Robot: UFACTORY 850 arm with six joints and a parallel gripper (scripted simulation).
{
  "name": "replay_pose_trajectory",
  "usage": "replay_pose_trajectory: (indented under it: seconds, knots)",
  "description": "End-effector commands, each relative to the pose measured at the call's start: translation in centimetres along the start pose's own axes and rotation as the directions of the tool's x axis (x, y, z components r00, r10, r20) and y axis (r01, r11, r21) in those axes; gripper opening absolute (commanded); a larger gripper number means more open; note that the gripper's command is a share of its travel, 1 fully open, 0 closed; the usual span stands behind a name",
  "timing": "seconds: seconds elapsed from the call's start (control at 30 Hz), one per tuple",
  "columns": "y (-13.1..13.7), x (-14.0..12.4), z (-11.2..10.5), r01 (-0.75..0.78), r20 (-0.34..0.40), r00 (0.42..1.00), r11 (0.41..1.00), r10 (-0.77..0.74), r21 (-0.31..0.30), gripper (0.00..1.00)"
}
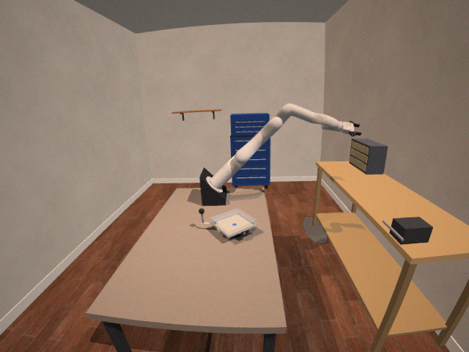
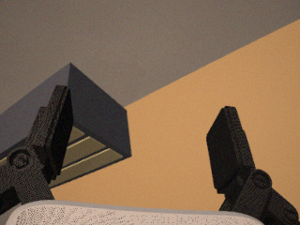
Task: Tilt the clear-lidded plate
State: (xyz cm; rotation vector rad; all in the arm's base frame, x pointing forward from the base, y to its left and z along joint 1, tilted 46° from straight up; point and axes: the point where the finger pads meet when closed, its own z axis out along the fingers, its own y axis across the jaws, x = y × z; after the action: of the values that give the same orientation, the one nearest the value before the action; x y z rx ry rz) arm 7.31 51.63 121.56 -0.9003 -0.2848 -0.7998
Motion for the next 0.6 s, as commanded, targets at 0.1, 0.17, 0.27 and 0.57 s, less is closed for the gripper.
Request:
replay_pose_trajectory:
  seconds: [0.1, 0.17, 0.27, 0.57]
  knots:
    - [10.5, -1.1, 1.6, 0.156, 0.031, 0.988, 0.98, -0.153, -0.124, 1.0]
    - [14.2, -1.2, 1.6, 0.235, 0.067, 0.972, 0.953, -0.226, -0.193, 1.0]
    - [18.1, -1.1, 1.2, 0.318, 0.124, 0.948, 0.908, -0.295, -0.272, 1.0]
    - [34.5, -0.1, -6.2, 0.502, 0.476, 0.852, 0.604, -0.219, -0.619, 1.0]
